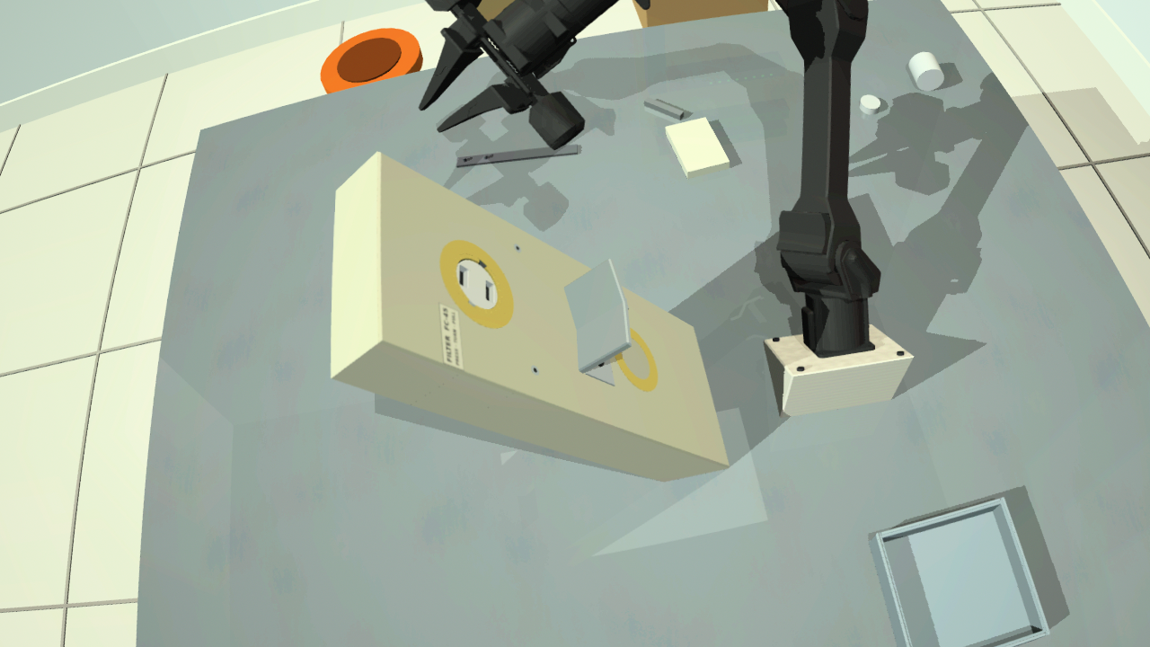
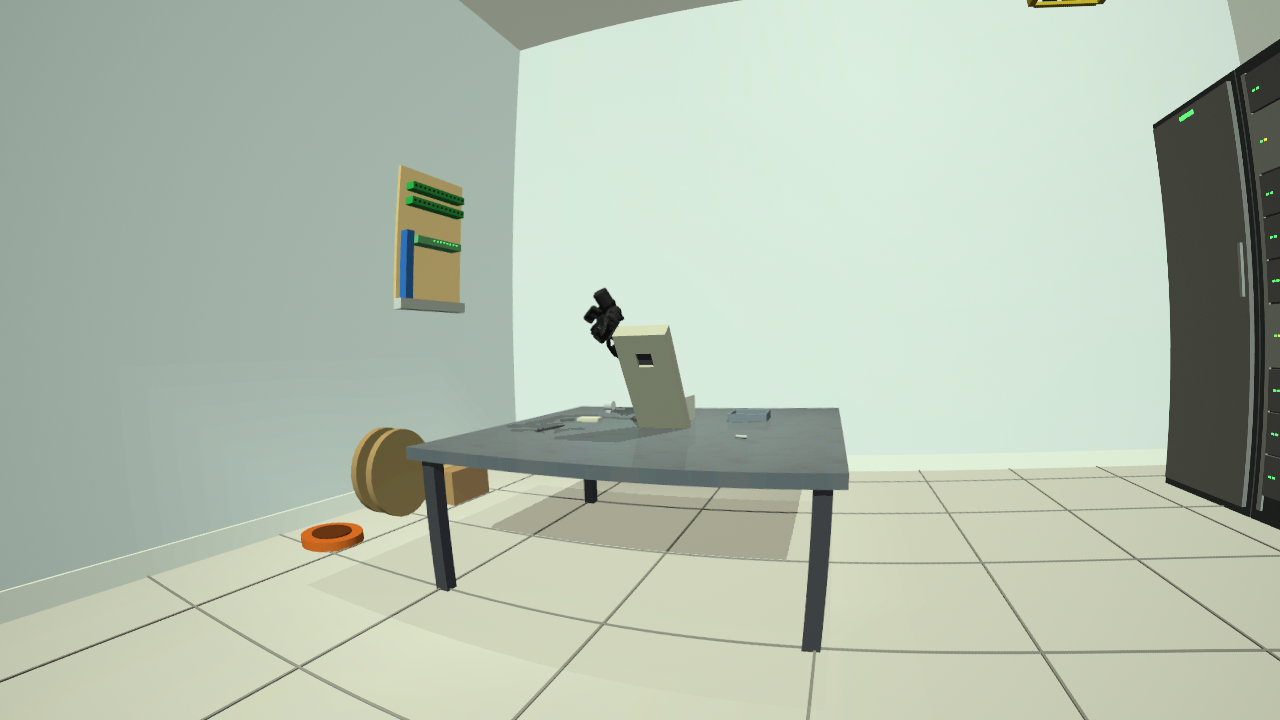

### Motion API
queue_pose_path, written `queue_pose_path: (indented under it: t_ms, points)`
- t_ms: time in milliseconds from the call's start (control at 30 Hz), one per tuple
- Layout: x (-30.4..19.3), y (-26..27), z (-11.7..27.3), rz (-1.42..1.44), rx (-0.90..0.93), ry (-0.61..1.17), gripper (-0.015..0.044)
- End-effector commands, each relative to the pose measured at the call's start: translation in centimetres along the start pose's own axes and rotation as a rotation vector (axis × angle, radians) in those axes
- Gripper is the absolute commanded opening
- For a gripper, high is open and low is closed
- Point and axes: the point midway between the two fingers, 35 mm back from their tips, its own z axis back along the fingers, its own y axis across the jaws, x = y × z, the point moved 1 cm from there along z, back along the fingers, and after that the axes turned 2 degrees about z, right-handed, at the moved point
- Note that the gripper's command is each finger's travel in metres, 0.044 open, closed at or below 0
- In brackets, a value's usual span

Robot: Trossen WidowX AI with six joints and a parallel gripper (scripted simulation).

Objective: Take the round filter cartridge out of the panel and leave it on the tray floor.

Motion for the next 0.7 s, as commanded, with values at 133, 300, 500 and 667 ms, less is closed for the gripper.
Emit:
queue_pose_path:
  t_ms: [133, 300, 500, 667]
  points:
    - [-7.1, -9.3, 1.0, 0.409, -0.084, -0.114, 0.0109]
    - [-9.9, -13.8, 2.6, 0.603, -0.018, -0.196, 0.0109]
    - [-10.0, -14.0, 2.7, 0.61, -0.013, -0.199, 0.0109]
    - [-10.0, -14.0, 2.6, 0.61, -0.013, -0.199, 0.0109]
